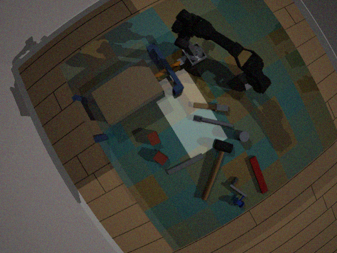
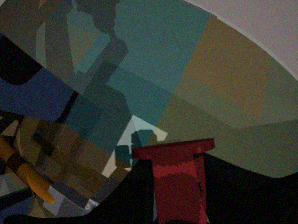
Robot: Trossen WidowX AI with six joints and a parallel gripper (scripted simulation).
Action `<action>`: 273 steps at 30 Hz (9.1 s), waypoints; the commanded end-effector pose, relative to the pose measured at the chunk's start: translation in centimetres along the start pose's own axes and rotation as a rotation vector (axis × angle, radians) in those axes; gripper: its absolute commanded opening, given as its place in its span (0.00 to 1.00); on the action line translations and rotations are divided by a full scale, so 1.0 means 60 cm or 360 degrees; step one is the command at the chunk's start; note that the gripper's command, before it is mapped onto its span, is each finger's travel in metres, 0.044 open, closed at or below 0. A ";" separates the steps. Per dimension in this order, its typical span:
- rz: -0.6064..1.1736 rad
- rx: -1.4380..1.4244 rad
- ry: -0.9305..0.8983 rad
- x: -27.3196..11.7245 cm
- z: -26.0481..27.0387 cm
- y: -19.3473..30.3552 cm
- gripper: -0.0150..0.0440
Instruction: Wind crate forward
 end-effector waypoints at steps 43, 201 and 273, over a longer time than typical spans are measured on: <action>0.0013 -0.0056 -0.0085 0.005 0.136 0.015 0.25; 0.0035 -0.0046 -0.0077 -0.127 0.084 0.302 0.25; 0.0026 -0.0046 -0.0063 -0.103 -0.086 0.224 0.25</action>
Point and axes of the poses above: the point midway between the two fingers, 35 mm back from their tips, its own x axis out along the fingers, its own z axis across the jaws, y = z × x, the point moved 3 cm from there along -x, back along the fingers, and after that the axes turned 12 degrees about x, right-handed, at the moved point
